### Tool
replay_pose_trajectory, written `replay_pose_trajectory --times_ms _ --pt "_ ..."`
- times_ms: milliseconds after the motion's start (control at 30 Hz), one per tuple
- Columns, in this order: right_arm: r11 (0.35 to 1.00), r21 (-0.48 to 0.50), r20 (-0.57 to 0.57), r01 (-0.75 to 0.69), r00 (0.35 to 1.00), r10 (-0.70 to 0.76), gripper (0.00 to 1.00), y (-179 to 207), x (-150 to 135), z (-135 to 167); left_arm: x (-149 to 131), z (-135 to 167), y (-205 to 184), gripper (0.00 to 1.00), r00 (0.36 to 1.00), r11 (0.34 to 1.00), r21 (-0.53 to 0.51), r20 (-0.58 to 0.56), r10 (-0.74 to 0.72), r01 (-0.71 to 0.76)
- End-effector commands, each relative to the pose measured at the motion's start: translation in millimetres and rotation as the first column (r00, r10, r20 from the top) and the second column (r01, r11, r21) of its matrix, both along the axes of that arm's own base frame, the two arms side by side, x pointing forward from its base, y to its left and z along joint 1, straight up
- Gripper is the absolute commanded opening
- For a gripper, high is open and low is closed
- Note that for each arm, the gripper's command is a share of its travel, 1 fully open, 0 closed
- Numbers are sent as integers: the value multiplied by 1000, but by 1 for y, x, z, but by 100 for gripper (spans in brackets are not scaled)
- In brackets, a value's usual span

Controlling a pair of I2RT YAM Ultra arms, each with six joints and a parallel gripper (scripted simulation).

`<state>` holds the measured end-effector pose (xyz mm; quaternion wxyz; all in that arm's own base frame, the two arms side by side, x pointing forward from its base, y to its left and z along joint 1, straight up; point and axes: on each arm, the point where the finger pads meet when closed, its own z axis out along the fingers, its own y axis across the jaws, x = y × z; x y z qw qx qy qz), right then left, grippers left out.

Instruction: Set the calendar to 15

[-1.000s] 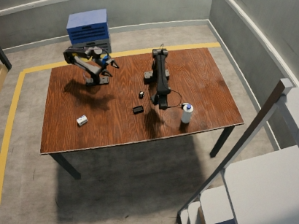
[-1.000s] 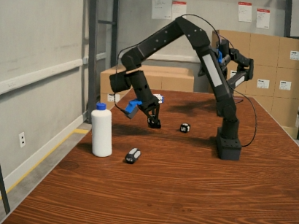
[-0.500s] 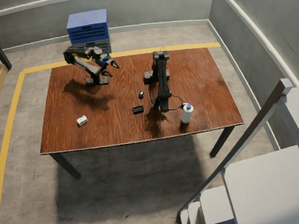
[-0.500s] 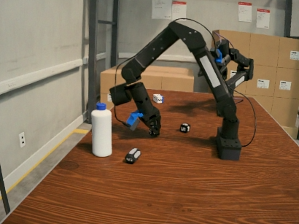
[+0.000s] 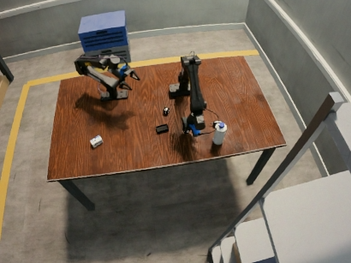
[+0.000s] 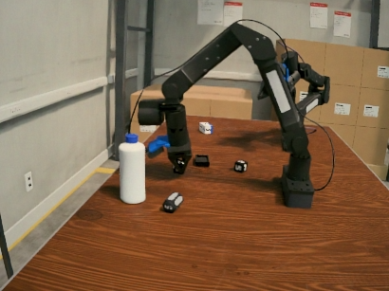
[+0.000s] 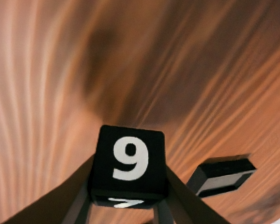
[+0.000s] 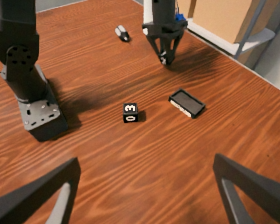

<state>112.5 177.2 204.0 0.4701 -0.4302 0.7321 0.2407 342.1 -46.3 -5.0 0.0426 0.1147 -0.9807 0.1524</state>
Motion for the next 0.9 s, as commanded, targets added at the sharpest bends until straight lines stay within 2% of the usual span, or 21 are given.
replay_pose_trajectory --times_ms 0,233,300,500,800,867 --pt "1000 15 8 -3 1000 3 100 -3 -2 7 33 16 1 27 967 993 -45 235 -94 108" --pt "1000 15 8 -3 1000 3 100 -3 -2 7 49 25 2 27 870 963 -46 442 -219 266" --pt "1000 15 8 -3 1000 3 100 -3 -2 7 49 25 2 27 870 963 -46 442 -219 266" --pt "1000 15 8 -3 1000 3 100 -3 -2 7 52 26 4 27 723 911 -7 611 -322 411" --pt "1000 15 8 -3 1000 3 100 -3 -2 7 40 23 11 27 511 839 81 760 -402 539" --pt "1000 15 8 -3 1000 3 100 -3 -2 7 40 23 11 27 511 839 81 760 -402 539"
